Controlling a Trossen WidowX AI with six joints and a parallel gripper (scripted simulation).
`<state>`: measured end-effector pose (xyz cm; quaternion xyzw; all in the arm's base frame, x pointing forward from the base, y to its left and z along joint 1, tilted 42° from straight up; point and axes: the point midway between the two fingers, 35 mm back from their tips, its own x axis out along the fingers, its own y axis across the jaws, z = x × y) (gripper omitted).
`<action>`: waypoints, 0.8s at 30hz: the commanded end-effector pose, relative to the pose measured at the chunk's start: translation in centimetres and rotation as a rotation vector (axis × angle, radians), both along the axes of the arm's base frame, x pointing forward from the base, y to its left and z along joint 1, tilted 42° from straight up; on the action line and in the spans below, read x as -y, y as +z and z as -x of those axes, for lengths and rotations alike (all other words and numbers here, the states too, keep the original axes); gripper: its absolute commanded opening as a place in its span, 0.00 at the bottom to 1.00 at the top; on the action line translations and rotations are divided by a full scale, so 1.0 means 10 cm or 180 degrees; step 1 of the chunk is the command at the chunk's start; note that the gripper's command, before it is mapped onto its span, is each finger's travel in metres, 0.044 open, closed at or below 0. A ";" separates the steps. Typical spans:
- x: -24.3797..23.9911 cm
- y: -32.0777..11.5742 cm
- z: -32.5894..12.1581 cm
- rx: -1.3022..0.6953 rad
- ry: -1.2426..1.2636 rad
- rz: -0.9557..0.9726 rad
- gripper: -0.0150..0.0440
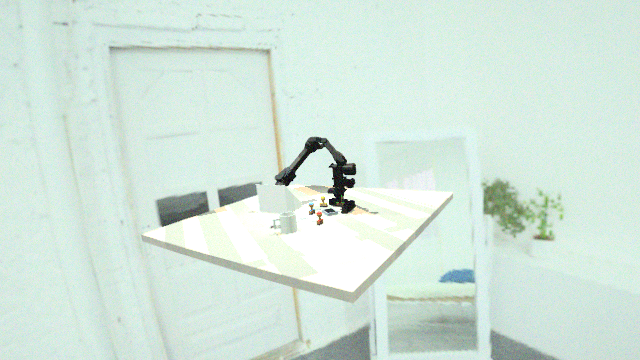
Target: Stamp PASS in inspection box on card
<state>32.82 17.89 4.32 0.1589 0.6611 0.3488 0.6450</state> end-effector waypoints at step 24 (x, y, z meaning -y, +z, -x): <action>0.07 0.07 -0.03 -0.0008 0.0002 0.0009 0.70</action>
